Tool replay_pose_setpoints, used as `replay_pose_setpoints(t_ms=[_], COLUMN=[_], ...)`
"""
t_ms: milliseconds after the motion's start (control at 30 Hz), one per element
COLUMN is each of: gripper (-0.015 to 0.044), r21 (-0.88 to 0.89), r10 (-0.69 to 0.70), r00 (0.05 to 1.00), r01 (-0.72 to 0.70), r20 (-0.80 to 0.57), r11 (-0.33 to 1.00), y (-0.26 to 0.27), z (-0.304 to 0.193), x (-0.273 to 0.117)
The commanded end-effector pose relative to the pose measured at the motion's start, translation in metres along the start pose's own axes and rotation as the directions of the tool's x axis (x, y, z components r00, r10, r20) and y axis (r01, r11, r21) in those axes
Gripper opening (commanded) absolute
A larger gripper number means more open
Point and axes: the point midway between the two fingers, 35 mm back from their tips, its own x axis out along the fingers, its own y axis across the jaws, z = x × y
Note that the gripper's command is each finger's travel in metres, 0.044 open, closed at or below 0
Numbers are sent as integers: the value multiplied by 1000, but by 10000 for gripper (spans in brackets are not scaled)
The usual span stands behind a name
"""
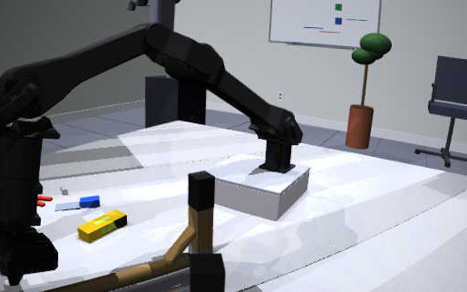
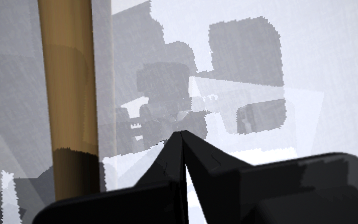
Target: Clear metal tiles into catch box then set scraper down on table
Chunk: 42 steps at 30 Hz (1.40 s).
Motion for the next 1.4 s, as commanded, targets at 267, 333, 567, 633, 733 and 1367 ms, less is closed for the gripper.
replay_pose_setpoints(t_ms=[267, 333, 567, 633, 733, 1367], gripper=[0, 0, 0, 0, 0, 0], r21=[-5, -5, -5, -5, -5, -4], r10=[5, 5, 7, 7, 8, 12], r00=[1000, 1000, 1000, 1000, 1000, 999], r01=[-5, -5, -7, -7, -7, -12], r20=[8, 9, 16, 17, 20, 37], r11=[1000, 1000, 1000, 1000, 1000, 1000], y=[13, 15, 21, 23, 26, 45], z=[2, 2, 3, 4, 4, 7], x=[3, 3, 3, 3, 4, 4])
